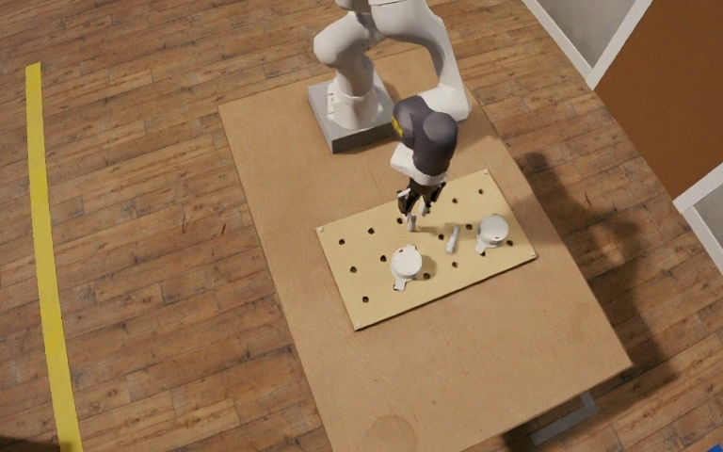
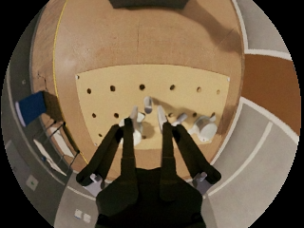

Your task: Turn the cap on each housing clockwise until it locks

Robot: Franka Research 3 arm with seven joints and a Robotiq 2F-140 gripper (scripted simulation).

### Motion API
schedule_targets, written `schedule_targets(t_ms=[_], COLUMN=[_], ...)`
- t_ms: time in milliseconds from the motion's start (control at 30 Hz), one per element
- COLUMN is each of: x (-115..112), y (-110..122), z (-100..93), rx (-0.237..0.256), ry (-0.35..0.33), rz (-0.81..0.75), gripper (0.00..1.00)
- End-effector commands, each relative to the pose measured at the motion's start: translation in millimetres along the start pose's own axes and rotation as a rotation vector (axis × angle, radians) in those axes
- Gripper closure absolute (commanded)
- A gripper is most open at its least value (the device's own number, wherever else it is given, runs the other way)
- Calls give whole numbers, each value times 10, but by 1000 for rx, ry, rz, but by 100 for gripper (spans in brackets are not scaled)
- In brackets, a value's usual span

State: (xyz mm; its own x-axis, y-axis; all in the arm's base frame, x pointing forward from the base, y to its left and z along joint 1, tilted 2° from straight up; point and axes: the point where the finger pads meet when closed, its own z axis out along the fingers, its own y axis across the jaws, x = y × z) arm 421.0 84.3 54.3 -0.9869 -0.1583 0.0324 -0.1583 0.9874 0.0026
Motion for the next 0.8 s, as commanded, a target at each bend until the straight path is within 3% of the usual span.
schedule_targets(t_ms=[0,767], x=[-6,-7], y=[17,17], z=[53,358], rx=[-2,-2], ry=[-4,-4], rz=[-8,-8], gripper=[64,64])
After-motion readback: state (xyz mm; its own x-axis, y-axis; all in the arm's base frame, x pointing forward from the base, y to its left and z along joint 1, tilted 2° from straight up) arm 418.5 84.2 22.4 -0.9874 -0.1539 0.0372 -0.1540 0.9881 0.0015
